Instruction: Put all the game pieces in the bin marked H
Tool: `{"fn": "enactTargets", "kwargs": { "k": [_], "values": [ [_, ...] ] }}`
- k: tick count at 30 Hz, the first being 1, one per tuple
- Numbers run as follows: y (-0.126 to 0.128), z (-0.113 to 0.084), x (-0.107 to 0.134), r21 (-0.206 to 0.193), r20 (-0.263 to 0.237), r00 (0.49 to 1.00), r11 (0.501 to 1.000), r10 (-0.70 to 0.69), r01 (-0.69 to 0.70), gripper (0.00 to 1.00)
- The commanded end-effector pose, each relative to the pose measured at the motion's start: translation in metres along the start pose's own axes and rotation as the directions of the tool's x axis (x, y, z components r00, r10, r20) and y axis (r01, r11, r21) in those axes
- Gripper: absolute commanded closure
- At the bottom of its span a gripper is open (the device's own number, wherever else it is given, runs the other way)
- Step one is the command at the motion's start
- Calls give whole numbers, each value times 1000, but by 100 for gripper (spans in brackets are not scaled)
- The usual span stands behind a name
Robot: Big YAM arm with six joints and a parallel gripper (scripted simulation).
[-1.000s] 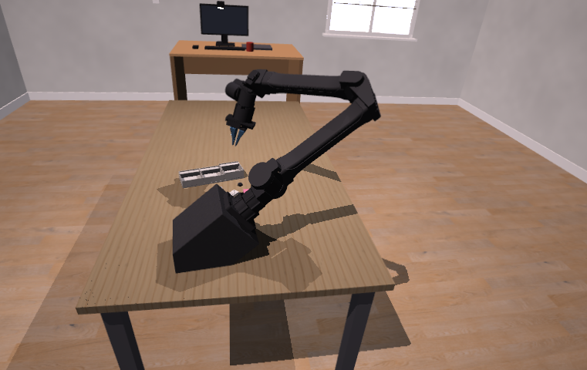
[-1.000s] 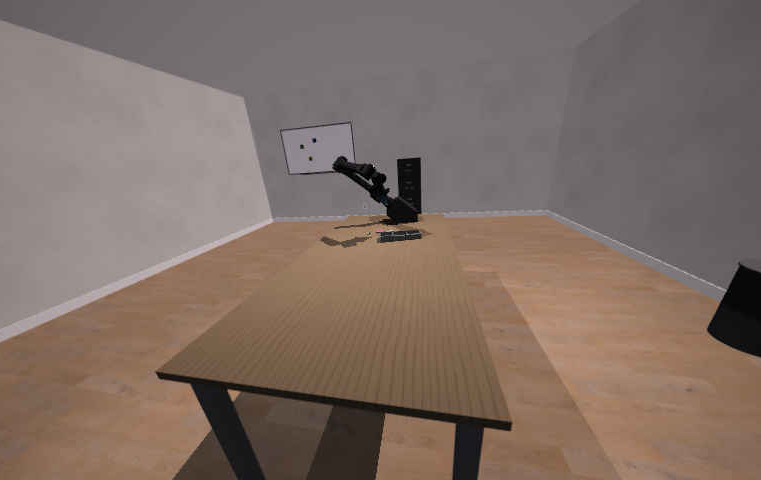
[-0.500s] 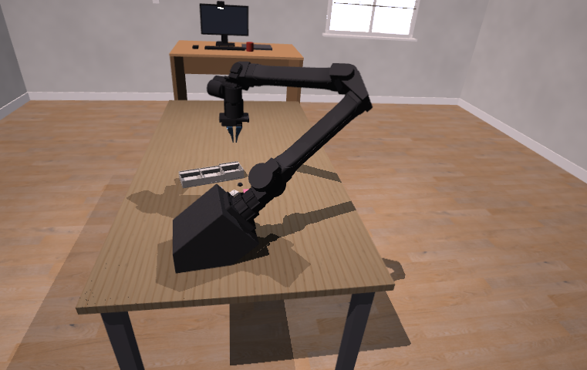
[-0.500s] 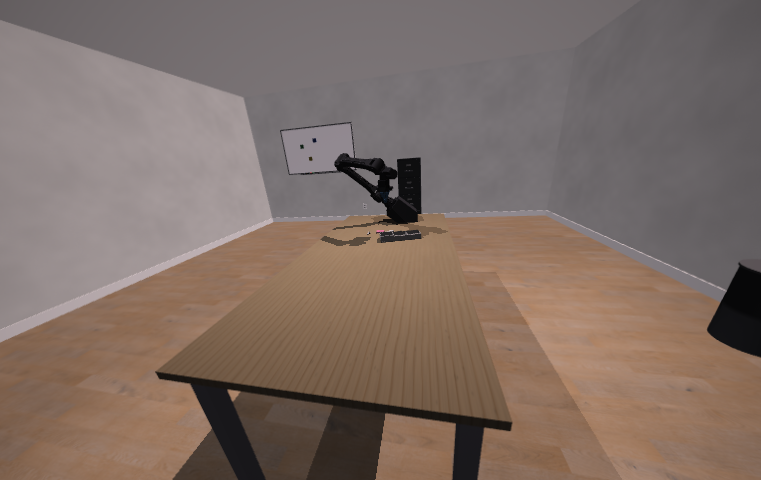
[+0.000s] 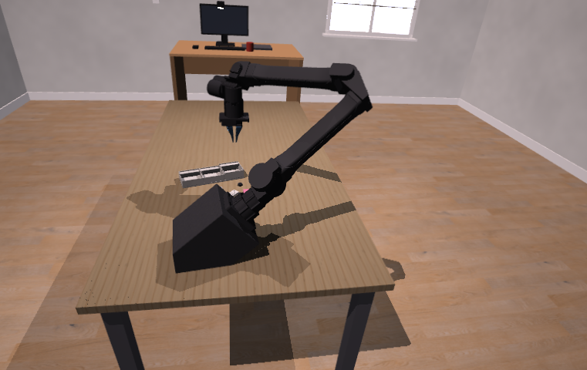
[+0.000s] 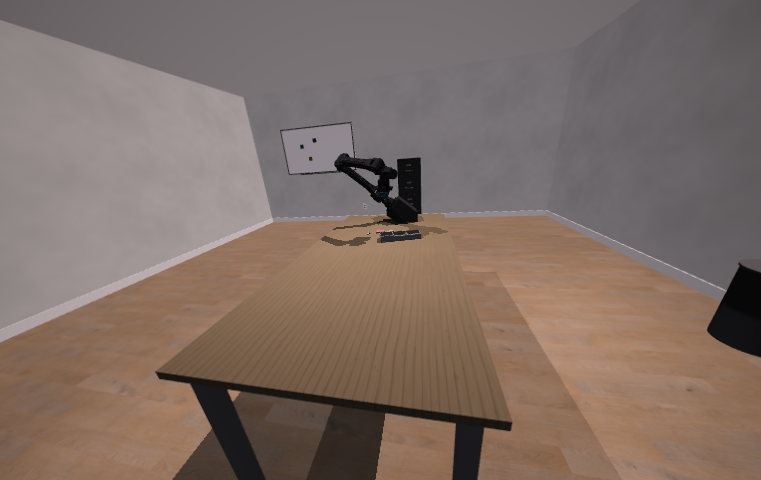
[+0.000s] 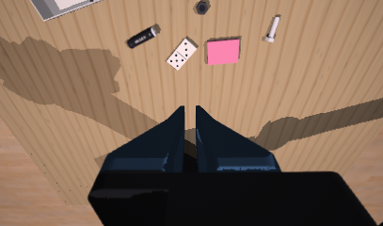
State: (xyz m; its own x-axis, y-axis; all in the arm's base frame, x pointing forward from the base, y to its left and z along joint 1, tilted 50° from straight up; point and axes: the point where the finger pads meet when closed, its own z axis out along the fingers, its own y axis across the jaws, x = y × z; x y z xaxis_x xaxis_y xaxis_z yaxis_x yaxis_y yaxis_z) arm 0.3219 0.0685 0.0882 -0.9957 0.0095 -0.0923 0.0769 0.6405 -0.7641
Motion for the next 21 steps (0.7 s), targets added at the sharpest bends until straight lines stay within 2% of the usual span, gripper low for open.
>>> {"fn": "enactTargets", "kwargs": {
  "k": [1,21],
  "values": [
    [-3,-17,-21,-27,29,999,999,29,-28,92],
    [-5,-18,-22,-30,33,999,999,31,-30,92]
  ]
}}
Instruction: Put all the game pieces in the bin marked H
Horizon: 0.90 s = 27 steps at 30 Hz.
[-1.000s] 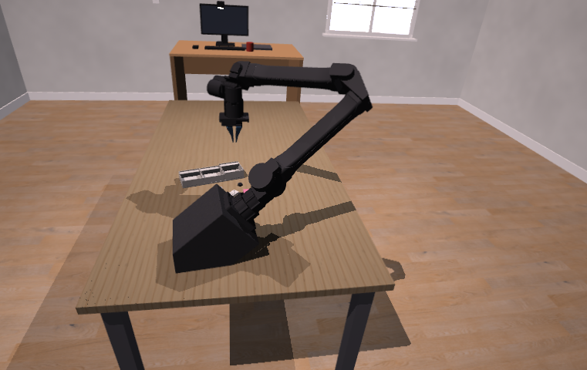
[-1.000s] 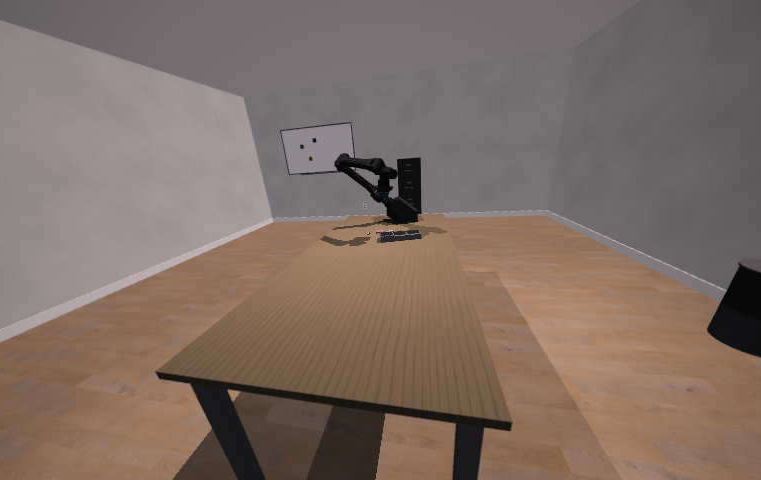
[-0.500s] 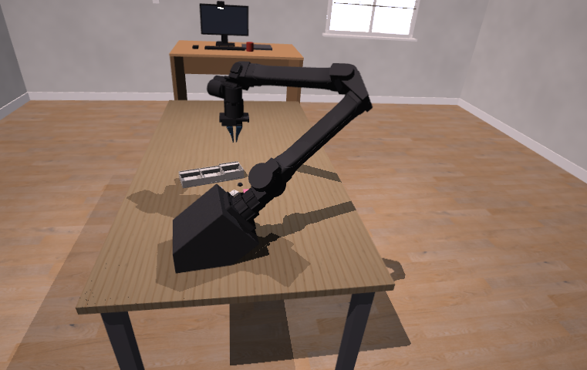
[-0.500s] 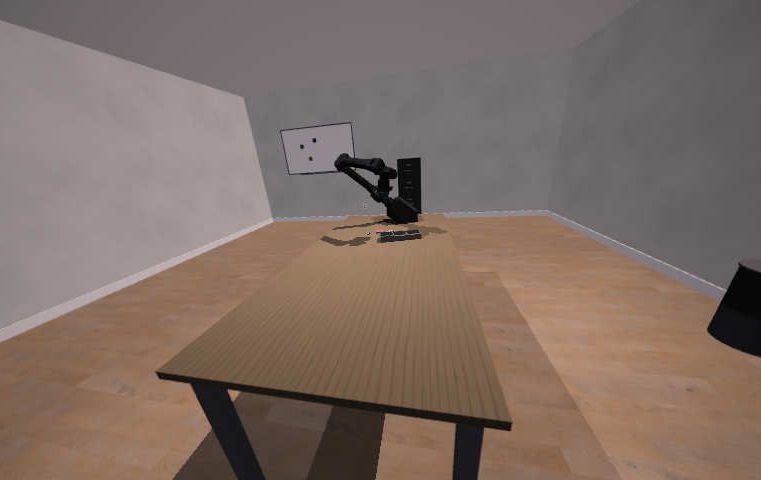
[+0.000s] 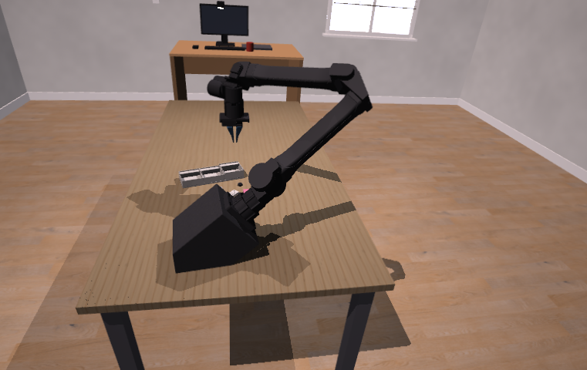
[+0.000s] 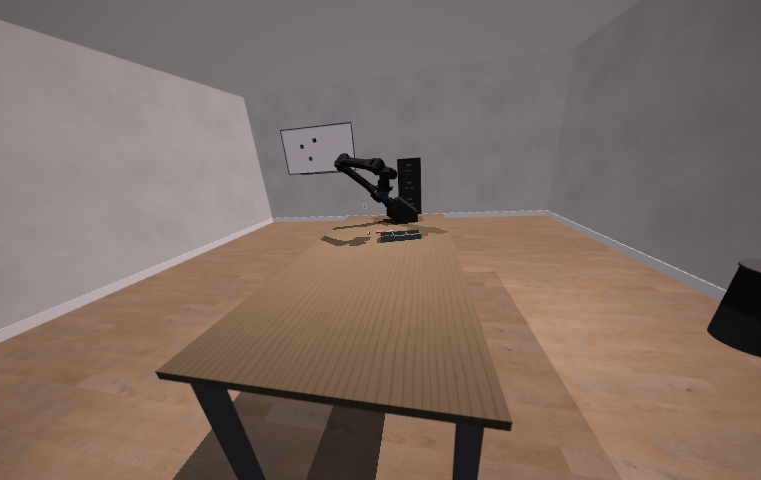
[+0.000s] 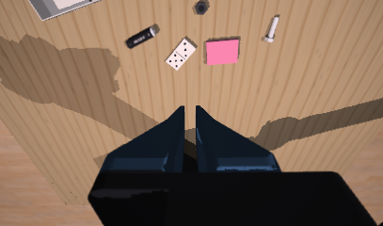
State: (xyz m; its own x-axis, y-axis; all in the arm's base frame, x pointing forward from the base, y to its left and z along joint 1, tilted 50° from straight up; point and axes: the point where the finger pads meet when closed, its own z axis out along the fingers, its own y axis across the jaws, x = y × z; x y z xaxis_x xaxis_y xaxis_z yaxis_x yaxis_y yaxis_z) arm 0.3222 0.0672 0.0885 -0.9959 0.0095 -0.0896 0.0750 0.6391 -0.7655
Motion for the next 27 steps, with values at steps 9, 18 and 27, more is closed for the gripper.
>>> {"fn": "enactTargets", "kwargs": {
  "k": [9,18,27],
  "values": [
    [3,13,-47,-20,34,986,987,-161,162,92],
    [8,71,-97,-10,31,970,970,-242,242,92],
    [13,117,-135,-5,29,969,970,-244,244,92]
  ]
}}
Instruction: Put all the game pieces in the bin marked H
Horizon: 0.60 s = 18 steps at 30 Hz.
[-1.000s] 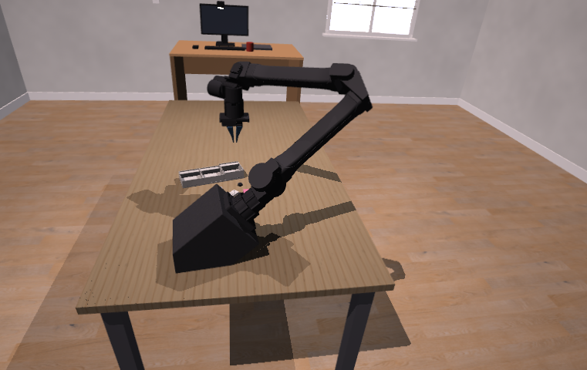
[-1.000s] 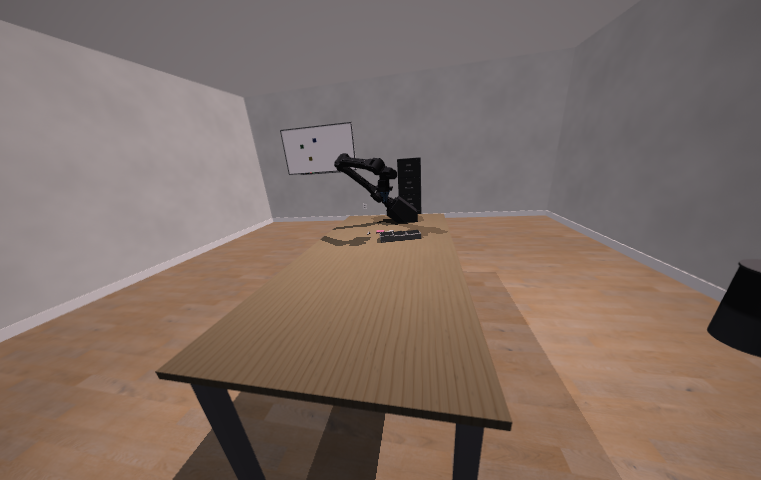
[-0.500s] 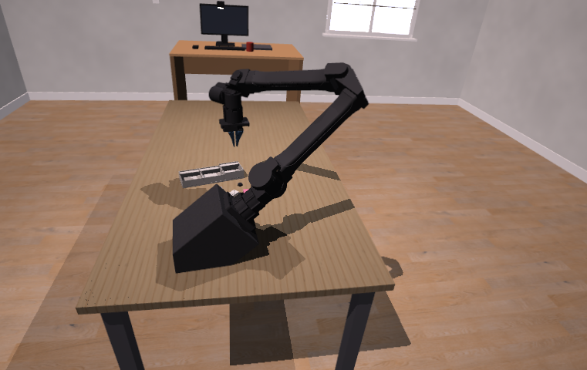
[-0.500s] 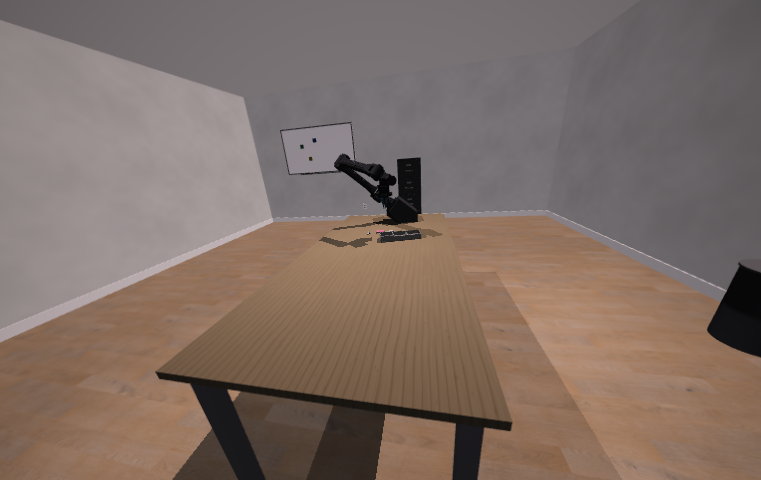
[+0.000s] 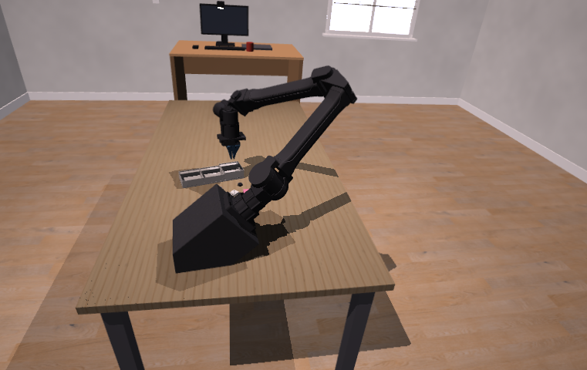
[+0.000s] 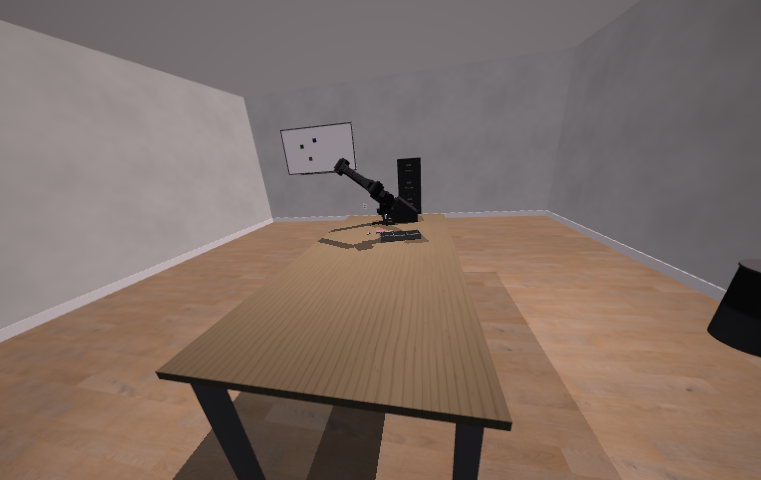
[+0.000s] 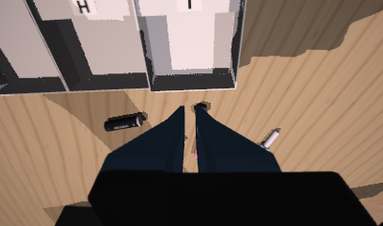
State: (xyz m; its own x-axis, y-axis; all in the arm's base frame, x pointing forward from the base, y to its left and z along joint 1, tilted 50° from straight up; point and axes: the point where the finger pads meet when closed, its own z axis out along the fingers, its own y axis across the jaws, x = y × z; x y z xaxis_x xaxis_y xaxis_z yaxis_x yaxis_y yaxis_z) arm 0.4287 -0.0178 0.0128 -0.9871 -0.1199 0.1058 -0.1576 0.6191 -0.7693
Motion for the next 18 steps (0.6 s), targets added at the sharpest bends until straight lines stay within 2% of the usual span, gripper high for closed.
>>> {"fn": "enactTargets", "kwargs": {
  "k": [1,3,5,6,7,9,14,15,18],
  "values": [
    [-7,3,-39,-11,53,999,1000,-13,13,92],
    [-9,16,-51,-10,52,999,1000,-13,14,92],
    [-8,17,-52,-12,52,999,1000,-13,14,92],
    [1,5,-55,-8,76,997,999,-33,34,92],
    [-7,-8,-58,-11,104,995,1000,-14,15,92],
    [-4,-4,-49,-8,87,996,999,-34,35,92],
    [-6,-2,-46,-8,78,996,999,-34,35,92],
    [-6,8,-43,-9,57,998,999,-34,35,92],
    [-4,13,-39,-9,50,998,999,-38,39,92]
  ]
}}
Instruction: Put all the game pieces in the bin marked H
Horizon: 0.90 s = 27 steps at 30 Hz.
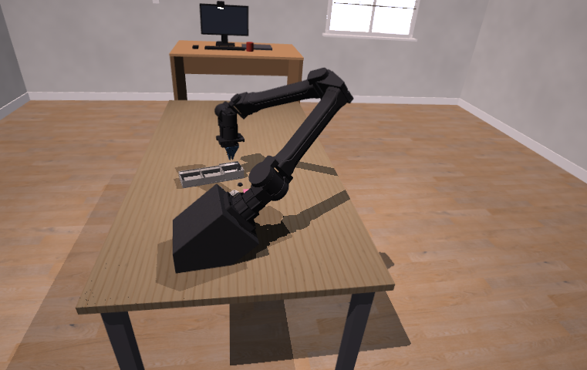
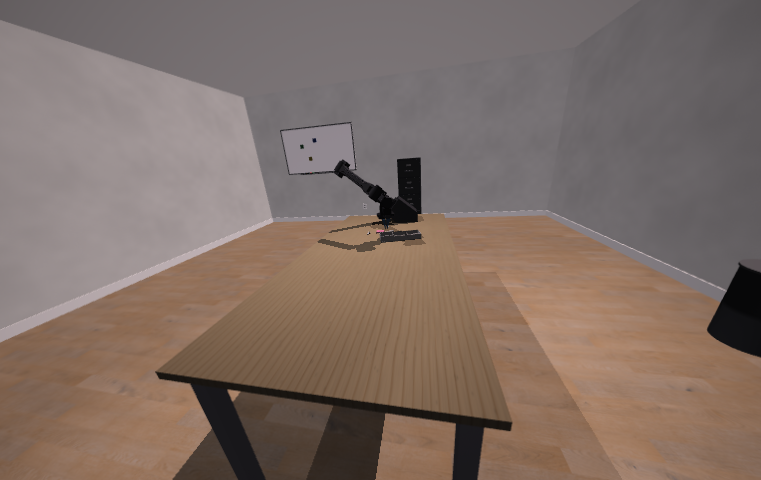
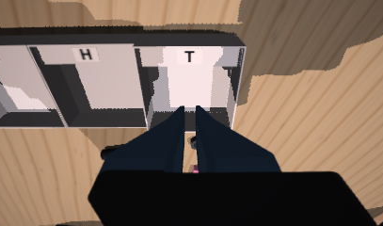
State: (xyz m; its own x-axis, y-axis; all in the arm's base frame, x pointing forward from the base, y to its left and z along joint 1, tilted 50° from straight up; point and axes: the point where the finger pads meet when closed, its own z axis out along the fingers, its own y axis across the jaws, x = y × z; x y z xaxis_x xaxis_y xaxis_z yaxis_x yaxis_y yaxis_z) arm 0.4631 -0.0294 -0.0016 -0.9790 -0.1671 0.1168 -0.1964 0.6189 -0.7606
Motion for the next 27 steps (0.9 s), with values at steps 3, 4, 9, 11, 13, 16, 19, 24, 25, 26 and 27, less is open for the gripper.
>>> {"fn": "enactTargets", "kwargs": {
  "k": [3,4,9,11,13,16,19,24,25,26,27],
  "values": [
    [-3,-5,-3,-3,20,1000,1000,4,-4,92],
    [-3,-5,-3,-3,19,1000,1000,5,-5,92],
    [-5,-5,-2,-3,21,1000,1000,10,-10,92],
    [-5,-6,-2,-3,23,1000,1000,10,-10,92],
    [-5,-6,-2,-3,23,1000,1000,10,-10,92],
    [-3,-9,-8,-2,28,1000,1000,12,-12,92],
    [-3,-9,-8,-1,28,1000,1000,12,-12,92],
    [-3,-9,-8,-1,28,1000,1000,12,-12,92],
    [-3,-9,-8,-1,28,1000,1000,12,-12,92],
    [-3,-8,-8,-1,28,1000,1000,12,-12,92],
    [-3,-8,-8,-1,28,1000,1000,12,-12,92]
  ]
}}
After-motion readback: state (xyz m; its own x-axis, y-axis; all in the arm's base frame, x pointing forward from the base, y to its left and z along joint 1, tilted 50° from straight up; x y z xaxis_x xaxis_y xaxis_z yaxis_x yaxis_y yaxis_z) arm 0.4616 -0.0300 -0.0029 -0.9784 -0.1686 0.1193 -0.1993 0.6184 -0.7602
